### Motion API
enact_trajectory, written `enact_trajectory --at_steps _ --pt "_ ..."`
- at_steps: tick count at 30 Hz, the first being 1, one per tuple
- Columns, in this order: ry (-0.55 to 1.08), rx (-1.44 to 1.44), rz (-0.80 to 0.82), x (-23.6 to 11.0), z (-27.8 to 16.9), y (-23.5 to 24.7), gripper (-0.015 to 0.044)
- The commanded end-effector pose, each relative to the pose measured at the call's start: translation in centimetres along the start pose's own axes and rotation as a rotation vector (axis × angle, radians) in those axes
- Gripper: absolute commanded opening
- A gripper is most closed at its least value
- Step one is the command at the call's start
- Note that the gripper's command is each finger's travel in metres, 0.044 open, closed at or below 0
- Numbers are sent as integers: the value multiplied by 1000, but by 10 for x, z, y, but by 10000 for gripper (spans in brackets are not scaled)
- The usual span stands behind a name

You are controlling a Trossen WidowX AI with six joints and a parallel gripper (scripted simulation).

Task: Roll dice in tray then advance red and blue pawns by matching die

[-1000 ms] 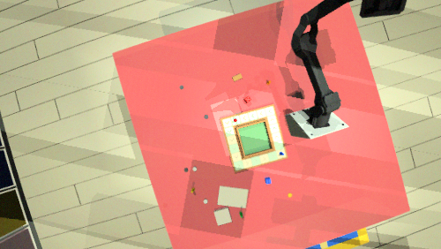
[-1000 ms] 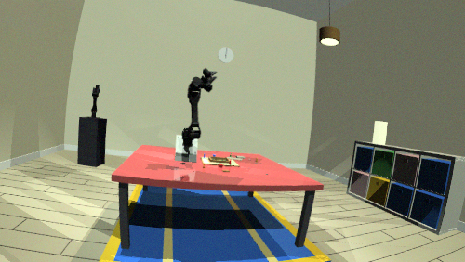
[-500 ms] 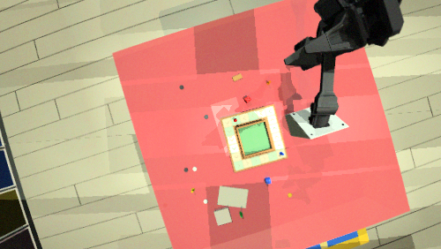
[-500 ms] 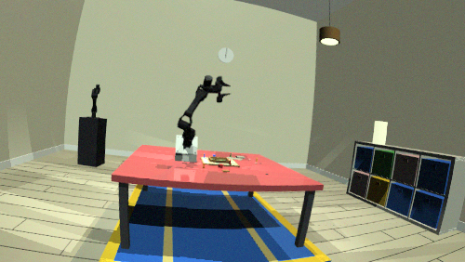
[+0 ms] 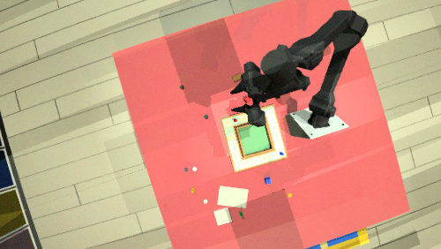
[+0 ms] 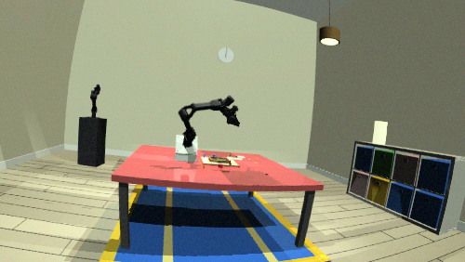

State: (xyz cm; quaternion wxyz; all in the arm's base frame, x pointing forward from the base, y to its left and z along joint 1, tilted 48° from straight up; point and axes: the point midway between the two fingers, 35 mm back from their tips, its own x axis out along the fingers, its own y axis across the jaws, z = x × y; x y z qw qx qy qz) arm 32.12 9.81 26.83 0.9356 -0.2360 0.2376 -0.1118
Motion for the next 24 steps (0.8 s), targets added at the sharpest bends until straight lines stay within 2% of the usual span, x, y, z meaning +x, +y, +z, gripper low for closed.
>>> enact_trajectory --at_steps 1,7,13,24 --pt "199 -224 -82 40 -49 -27 275" --pt "562 -527 -103 77 -137 -78 275" --pt "901 -730 9 79 -222 -119 275" --pt "911 -735 14 91 -227 -119 275"
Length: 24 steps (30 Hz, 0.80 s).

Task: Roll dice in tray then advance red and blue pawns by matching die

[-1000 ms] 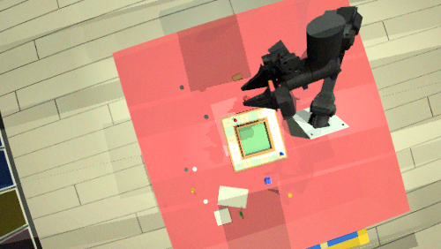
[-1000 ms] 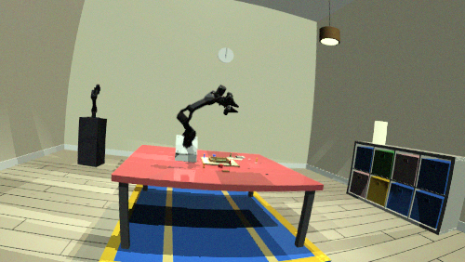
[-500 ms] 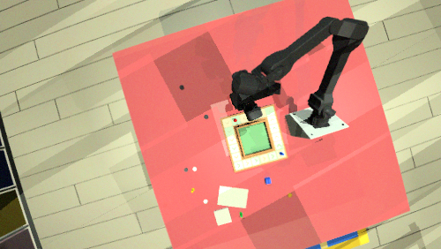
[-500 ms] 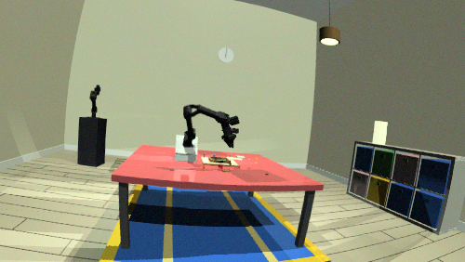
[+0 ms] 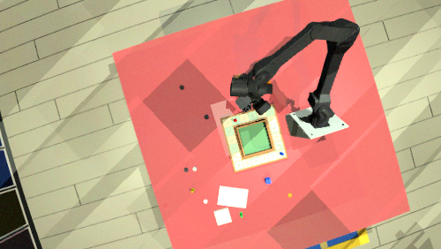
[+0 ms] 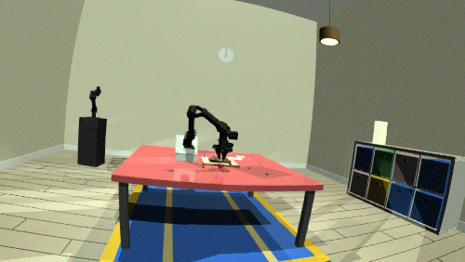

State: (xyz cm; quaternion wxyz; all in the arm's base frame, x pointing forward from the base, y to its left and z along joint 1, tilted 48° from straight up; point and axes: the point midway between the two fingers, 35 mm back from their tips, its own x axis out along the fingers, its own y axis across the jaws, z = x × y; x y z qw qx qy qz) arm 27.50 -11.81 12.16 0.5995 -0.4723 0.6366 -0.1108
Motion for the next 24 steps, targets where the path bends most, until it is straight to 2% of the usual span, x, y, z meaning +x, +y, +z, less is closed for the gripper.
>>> enact_trajectory --at_steps 1,24 --pt "4 -9 9 13 0 2 275" --pt "5 -9 8 47 1 2 275"
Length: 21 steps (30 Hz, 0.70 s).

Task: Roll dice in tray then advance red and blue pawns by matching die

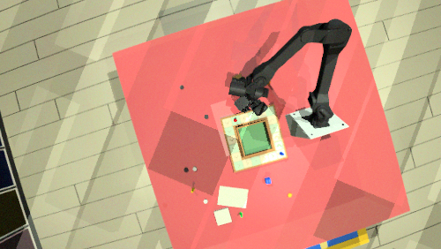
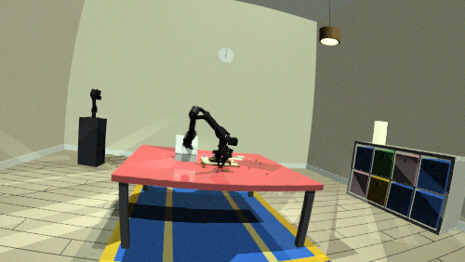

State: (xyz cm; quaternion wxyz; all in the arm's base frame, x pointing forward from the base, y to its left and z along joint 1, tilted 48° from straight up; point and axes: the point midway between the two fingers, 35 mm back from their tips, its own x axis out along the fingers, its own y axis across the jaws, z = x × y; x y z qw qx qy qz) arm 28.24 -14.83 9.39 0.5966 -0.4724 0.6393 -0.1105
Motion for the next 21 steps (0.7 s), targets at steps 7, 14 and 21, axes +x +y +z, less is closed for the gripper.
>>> enact_trajectory --at_steps 7,14,21 --pt "-1 -6 5 8 0 2 170" --pt "-1 -6 5 8 0 2 84" --pt "-28 -74 -10 -2 8 5 0"
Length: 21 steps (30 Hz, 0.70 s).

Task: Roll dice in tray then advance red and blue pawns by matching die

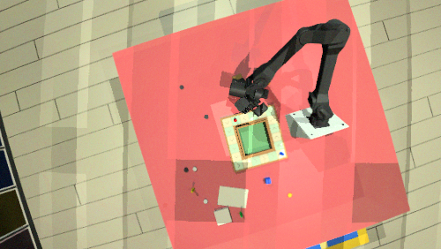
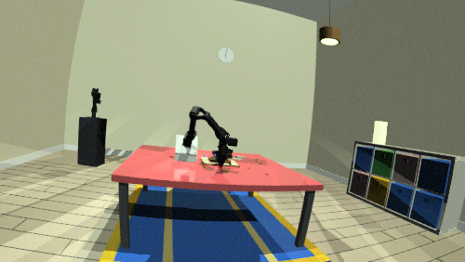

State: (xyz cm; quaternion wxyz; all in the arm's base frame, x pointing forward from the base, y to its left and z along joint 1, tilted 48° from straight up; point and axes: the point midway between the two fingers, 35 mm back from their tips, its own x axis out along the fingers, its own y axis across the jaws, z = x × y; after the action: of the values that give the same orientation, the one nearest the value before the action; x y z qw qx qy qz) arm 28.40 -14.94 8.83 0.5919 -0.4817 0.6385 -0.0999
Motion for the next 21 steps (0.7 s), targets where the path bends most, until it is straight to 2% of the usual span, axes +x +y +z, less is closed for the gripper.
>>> enact_trajectory --at_steps 1,7,21 --pt "-28 -60 -11 -10 8 4 0" --pt "-27 -46 2 -26 11 5 0" --pt "-4 10 20 -100 6 8 0"
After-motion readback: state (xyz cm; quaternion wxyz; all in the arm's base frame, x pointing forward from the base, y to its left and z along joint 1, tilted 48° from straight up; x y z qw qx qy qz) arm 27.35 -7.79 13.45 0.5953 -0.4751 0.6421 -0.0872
